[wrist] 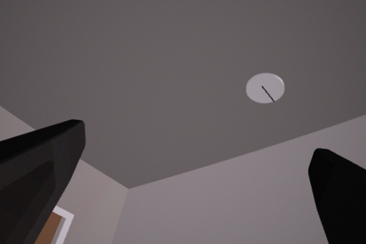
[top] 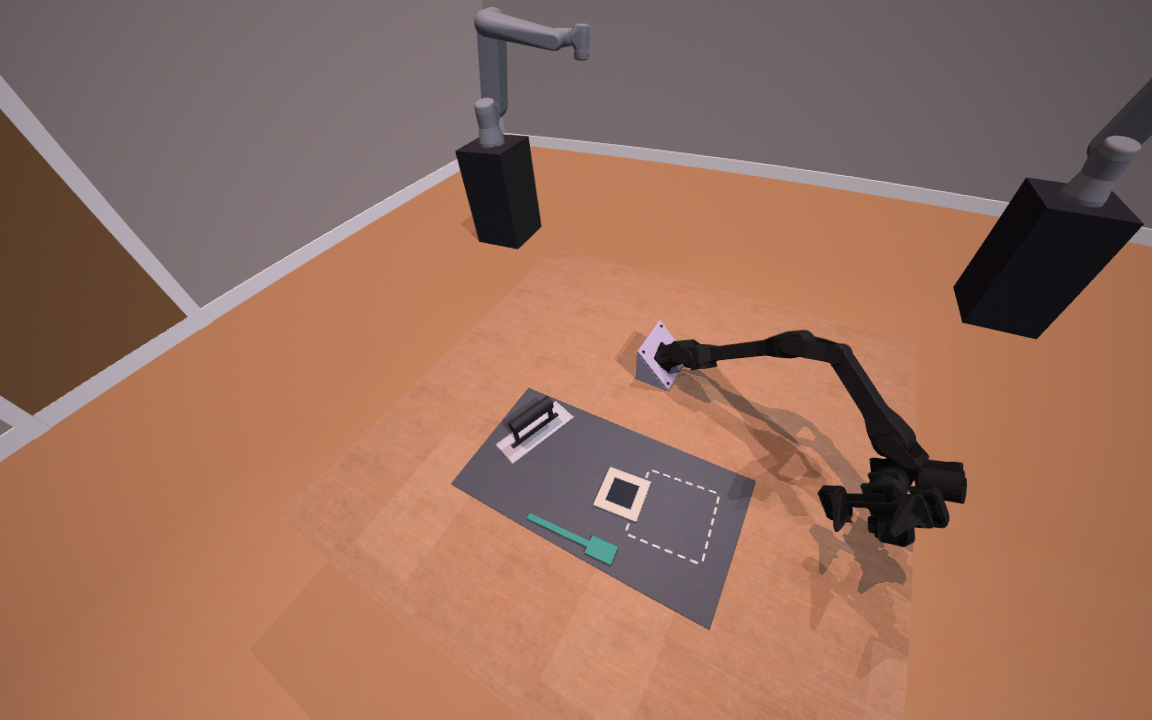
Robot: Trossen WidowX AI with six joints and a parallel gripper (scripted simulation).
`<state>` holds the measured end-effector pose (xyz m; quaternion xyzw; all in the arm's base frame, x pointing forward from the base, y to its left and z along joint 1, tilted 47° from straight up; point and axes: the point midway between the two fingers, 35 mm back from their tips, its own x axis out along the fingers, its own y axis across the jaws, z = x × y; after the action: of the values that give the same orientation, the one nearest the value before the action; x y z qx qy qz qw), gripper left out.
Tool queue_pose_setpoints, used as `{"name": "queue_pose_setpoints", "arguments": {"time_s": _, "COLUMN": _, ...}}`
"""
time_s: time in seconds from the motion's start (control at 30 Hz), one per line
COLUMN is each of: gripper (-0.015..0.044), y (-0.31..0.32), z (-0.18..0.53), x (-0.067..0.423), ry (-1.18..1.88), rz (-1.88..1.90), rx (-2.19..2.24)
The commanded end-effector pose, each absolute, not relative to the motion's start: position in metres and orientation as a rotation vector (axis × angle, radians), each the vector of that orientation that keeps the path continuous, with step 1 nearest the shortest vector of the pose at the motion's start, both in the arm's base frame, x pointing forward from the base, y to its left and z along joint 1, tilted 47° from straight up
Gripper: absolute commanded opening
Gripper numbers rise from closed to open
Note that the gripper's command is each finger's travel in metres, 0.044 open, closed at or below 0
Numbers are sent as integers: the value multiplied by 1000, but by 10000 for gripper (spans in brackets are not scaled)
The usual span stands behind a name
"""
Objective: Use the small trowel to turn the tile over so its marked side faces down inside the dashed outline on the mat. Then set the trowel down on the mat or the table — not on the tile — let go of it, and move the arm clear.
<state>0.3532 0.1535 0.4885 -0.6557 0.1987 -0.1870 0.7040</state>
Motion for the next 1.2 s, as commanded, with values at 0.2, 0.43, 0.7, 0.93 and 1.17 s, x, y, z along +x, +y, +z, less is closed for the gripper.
{"name": "queue_pose_setpoints", "arguments": {"time_s": 0.2, "gripper": 216, "y": 154, "z": 489, "x": 353, "ry": 442, "rz": -416, "rx": -1458}}
{"name": "queue_pose_setpoints", "arguments": {"time_s": 0.43, "gripper": 100, "y": 154, "z": 489, "x": 353, "ry": 442, "rz": -416, "rx": -1458}}
{"name": "queue_pose_setpoints", "arguments": {"time_s": 0.7, "gripper": 74, "y": 154, "z": 488, "x": 353, "ry": 442, "rz": -416, "rx": -1458}}
{"name": "queue_pose_setpoints", "arguments": {"time_s": 0.93, "gripper": 0, "y": 154, "z": 488, "x": 353, "ry": 442, "rz": -416, "rx": -1458}}
{"name": "queue_pose_setpoints", "arguments": {"time_s": 1.17, "gripper": 0, "y": 154, "z": 488, "x": 353, "ry": 442, "rz": -416, "rx": -1458}}
